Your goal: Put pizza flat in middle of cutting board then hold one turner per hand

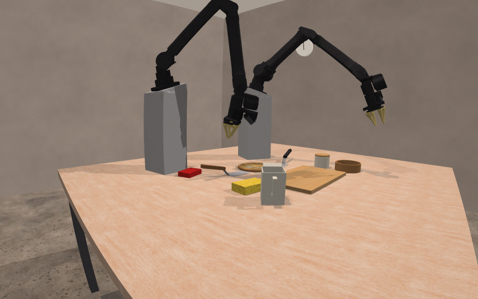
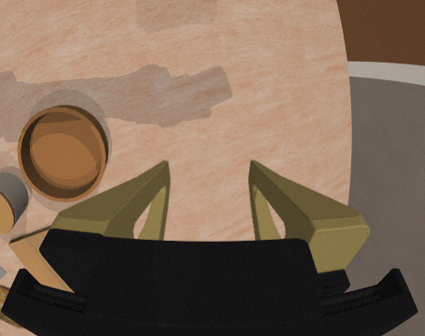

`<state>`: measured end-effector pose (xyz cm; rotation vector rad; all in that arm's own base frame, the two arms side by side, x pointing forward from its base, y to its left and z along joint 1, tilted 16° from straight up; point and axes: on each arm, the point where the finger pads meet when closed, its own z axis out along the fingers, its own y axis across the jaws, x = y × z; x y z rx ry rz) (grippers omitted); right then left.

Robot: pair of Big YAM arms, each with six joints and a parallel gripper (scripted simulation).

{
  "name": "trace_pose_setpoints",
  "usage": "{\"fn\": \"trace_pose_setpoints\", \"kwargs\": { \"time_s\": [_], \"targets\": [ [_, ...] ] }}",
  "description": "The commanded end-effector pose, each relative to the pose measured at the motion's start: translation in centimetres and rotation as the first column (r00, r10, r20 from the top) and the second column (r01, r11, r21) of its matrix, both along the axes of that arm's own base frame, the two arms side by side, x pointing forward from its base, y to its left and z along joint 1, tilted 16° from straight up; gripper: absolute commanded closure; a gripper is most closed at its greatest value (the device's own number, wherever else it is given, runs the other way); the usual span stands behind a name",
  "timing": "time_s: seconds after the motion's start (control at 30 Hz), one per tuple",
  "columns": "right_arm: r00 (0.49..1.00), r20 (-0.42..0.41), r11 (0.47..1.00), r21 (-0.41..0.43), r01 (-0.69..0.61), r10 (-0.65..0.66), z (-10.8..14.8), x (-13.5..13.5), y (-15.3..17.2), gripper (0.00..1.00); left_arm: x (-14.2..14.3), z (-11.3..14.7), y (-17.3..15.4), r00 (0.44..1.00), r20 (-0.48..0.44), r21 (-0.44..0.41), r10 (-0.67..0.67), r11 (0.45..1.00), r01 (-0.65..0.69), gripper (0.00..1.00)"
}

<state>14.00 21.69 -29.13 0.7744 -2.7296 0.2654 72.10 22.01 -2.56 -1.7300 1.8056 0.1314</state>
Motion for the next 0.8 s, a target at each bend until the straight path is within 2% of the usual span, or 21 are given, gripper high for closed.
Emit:
{"fn": "trace_pose_setpoints", "kwargs": {
  "time_s": [0.0,0.03,0.57,0.6,0.77],
  "targets": [
    [1.0,-0.003,1.0,-0.005,0.009,-0.009,-0.2,0.1,-0.3,0.59,0.5,1.6,0.4,1.0,0.022,0.007,0.002,1.0,-0.002,0.52],
    [1.0,-0.003,1.0,-0.005,0.009,-0.009,-0.2,0.1,-0.3,0.52,0.5,1.6,0.4,1.0,0.022,0.007,0.002,1.0,-0.002,0.52],
    [1.0,-0.003,1.0,-0.005,0.009,-0.009,-0.2,0.1,-0.3,0.52,0.5,1.6,0.4,1.0,0.022,0.007,0.002,1.0,-0.002,0.52],
    [1.0,-0.001,1.0,0.008,-0.005,0.005,-0.2,0.5,-0.4,0.52,-0.9,-1.6,0.6,0.999,-0.033,0.005,-0.012,1.0,0.012,0.52],
    [0.998,-0.006,0.998,0.03,-0.063,0.063,-0.4,1.1,-0.9,0.52,-1.9,-2.8,0.7,0.989,-0.098,0.04,-0.108,0.993,0.113,0.52]
  ]
}}
